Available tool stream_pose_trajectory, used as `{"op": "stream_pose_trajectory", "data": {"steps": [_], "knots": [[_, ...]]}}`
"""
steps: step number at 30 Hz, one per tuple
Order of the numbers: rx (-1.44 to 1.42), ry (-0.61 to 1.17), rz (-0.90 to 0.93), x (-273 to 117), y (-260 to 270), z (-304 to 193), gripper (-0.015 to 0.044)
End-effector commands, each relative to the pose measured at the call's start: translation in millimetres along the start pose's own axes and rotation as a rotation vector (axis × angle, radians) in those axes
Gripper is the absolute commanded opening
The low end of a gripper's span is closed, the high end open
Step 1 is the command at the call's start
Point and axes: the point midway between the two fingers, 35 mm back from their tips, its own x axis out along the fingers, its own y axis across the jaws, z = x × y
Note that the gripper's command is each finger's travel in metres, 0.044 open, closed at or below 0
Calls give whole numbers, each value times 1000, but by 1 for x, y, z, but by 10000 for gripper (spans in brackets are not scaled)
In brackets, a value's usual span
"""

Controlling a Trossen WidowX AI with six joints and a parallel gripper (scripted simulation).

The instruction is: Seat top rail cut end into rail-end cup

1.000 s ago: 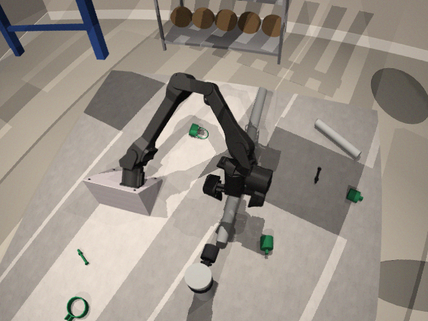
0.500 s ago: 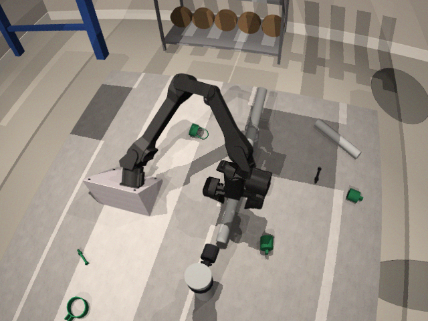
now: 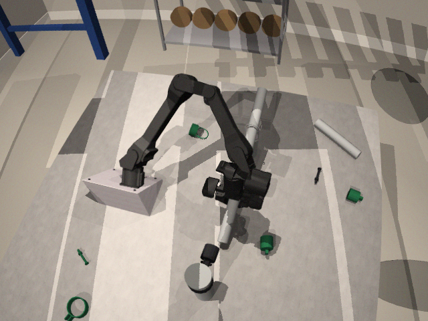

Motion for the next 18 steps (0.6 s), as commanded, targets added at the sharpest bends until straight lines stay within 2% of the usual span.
{"op": "stream_pose_trajectory", "data": {"steps": [1,3,4,9,18], "knots": [[4,-6,-2,-1,0,0,58],[4,-6,-2,-4,0,0,6],[4,-6,-2,-5,0,0,0],[1,60,-7,-19,-2,-8,0],[0,308,-2,-79,0,-38,0]]}}
